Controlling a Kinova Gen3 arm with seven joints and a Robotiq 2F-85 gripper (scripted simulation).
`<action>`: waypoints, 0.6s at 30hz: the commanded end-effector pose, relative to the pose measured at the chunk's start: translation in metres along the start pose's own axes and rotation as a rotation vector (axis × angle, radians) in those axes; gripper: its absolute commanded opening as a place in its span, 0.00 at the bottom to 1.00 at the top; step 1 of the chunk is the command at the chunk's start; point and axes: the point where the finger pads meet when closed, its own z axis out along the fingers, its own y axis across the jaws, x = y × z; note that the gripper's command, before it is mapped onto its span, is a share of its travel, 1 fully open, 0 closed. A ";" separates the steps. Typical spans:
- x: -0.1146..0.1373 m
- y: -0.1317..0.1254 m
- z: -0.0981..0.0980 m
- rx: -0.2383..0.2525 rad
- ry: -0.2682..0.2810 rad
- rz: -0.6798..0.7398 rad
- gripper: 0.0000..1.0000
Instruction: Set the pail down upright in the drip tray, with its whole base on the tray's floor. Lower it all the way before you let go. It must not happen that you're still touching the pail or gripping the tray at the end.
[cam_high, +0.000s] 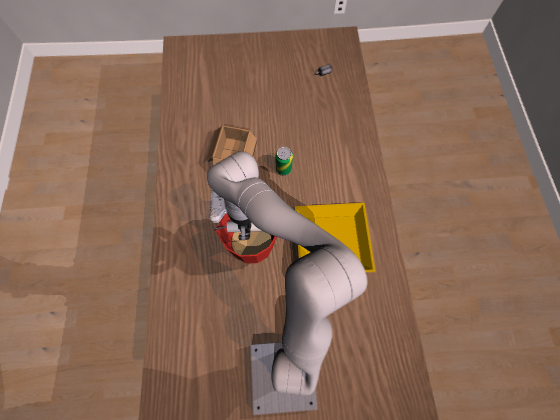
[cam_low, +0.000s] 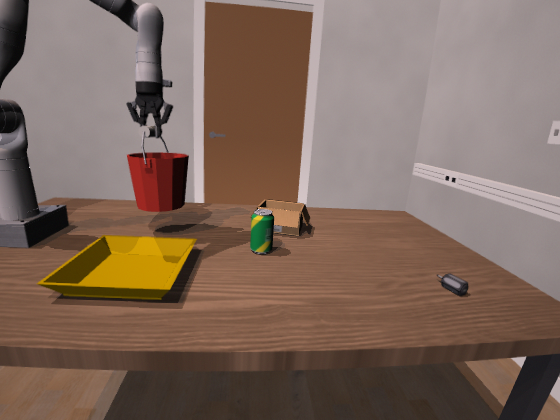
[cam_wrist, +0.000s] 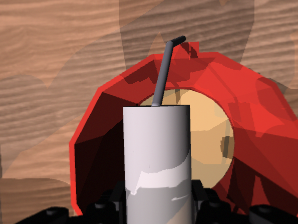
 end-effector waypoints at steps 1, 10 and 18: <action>-0.005 0.001 -0.001 -0.003 0.001 0.005 0.10; -0.022 0.003 -0.001 -0.003 0.001 0.005 0.10; -0.036 0.004 -0.001 -0.003 0.001 0.005 0.10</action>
